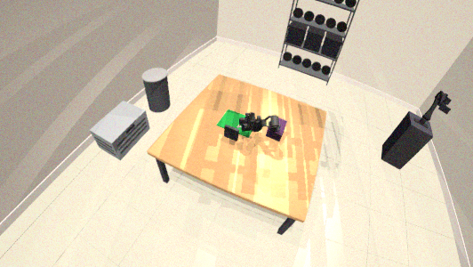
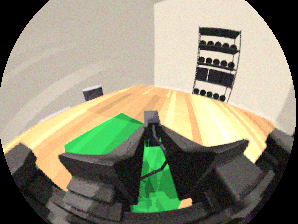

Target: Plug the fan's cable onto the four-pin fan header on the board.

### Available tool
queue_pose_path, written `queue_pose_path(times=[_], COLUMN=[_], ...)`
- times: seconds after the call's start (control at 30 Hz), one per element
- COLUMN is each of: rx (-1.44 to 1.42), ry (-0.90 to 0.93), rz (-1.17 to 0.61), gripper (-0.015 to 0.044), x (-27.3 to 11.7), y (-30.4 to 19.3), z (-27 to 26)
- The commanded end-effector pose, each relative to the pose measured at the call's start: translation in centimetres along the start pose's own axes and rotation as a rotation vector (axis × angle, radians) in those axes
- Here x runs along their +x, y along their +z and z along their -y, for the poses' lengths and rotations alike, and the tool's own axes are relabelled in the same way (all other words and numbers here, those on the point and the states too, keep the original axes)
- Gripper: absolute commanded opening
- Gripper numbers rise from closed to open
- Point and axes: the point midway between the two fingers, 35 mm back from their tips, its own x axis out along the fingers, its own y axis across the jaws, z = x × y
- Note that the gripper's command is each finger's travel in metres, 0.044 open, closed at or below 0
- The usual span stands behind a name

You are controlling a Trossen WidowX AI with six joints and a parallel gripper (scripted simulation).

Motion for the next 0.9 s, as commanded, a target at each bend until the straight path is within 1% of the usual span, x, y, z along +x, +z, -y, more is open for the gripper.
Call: queue_pose_path(times=[0.0,0.87], rx=[0.001,0.001], ry=[-0.003,-0.004], rz=[0.007,0.006], gripper=[0.0000,0.0000], x=[0.1,0.5], y=[-0.3,-2.7], z=[0.0,0.0])
